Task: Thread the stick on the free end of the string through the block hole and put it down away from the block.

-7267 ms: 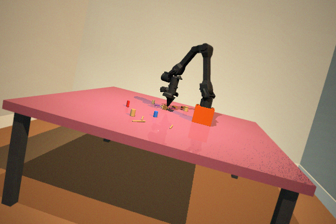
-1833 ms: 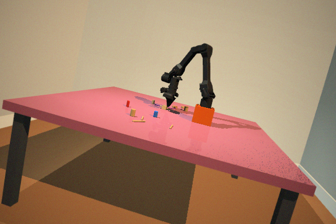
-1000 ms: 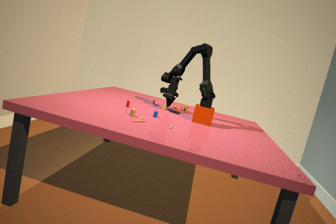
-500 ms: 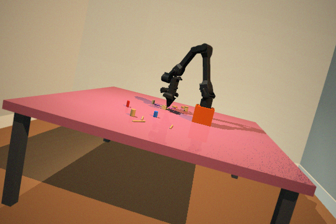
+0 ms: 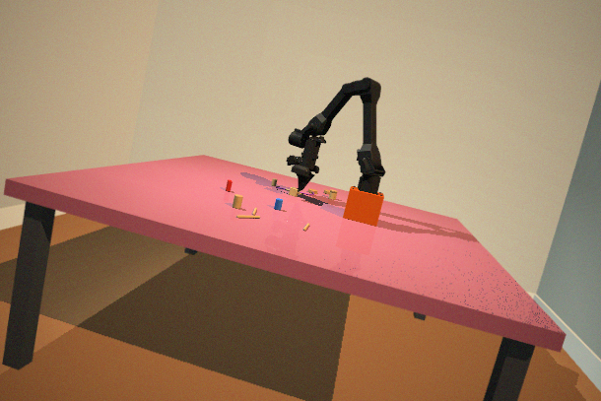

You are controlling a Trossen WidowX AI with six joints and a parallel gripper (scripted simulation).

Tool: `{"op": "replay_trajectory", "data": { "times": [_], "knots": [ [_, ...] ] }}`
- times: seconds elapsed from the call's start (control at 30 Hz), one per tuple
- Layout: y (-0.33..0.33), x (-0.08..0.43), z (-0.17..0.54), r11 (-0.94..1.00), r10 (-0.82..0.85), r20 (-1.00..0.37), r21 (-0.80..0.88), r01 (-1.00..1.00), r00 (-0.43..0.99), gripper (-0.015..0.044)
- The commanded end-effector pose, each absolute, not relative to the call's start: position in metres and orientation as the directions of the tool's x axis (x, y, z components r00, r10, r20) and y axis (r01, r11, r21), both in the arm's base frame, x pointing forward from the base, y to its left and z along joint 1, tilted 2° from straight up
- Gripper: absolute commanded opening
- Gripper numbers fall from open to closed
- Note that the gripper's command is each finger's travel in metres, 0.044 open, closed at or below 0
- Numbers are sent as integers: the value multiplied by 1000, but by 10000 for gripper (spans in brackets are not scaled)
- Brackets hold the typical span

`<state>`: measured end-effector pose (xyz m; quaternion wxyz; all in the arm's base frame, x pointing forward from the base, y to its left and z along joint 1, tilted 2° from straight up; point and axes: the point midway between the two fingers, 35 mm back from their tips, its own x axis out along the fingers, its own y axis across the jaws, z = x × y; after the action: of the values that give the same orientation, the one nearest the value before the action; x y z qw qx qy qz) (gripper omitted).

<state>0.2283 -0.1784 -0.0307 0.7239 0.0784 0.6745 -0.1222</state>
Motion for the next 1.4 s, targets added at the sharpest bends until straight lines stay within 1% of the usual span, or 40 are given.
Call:
{"op": "replay_trajectory", "data": {
  "times": [0.0,0.33,1.37],
  "knots": [
    [-179,227,-35,958,-70,-996,-54,283,48,68],
    [-179,227,-35,958,-70,-996,-54,283,48,2],
    [-179,227,-35,958,-70,-996,-54,283,48,0]
  ]
}}
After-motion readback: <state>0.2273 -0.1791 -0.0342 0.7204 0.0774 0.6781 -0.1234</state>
